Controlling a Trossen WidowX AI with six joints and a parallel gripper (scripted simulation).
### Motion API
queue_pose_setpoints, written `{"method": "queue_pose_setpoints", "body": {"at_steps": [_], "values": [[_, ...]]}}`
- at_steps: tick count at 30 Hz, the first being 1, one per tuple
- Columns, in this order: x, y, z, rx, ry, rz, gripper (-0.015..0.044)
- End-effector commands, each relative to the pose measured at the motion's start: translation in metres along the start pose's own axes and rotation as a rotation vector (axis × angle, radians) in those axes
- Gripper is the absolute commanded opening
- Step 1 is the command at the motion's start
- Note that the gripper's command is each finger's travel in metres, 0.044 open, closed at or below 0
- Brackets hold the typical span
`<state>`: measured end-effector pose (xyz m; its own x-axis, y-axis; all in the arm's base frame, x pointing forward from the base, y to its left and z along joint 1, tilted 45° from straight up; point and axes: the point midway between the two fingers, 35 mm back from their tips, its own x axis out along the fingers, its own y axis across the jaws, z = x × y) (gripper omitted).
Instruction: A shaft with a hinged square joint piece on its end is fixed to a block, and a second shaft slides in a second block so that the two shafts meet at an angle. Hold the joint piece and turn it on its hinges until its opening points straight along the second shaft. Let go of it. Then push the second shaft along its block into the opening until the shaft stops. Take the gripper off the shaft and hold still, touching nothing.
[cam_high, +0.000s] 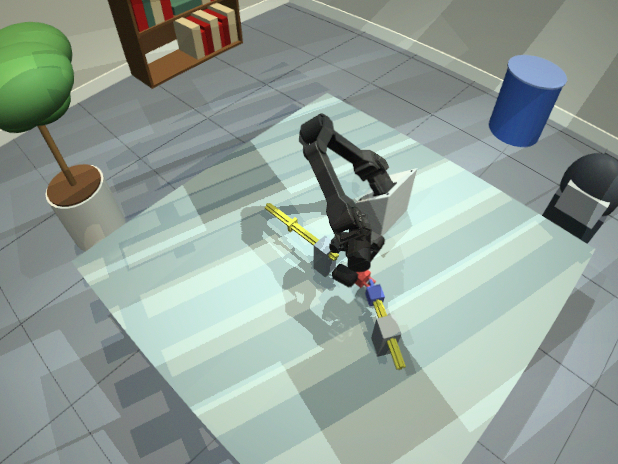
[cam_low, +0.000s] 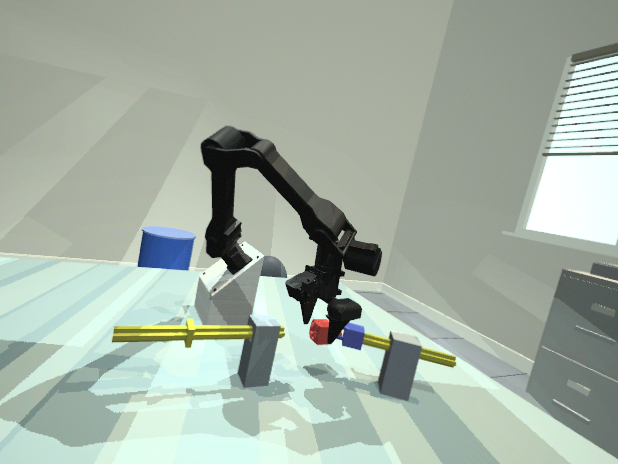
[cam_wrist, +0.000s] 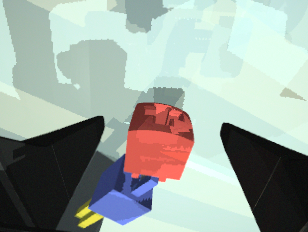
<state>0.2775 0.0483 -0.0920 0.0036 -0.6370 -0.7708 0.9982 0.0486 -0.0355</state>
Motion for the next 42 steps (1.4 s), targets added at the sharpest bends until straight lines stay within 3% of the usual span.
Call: {"method": "queue_pose_setpoints", "body": {"at_steps": [1,42], "values": [[-0.013,0.005,-0.003,-0.125,0.004,0.005,0.044],[-0.132,0.004,-0.014,-1.441,-0.056,-0.055,0.044]]}}
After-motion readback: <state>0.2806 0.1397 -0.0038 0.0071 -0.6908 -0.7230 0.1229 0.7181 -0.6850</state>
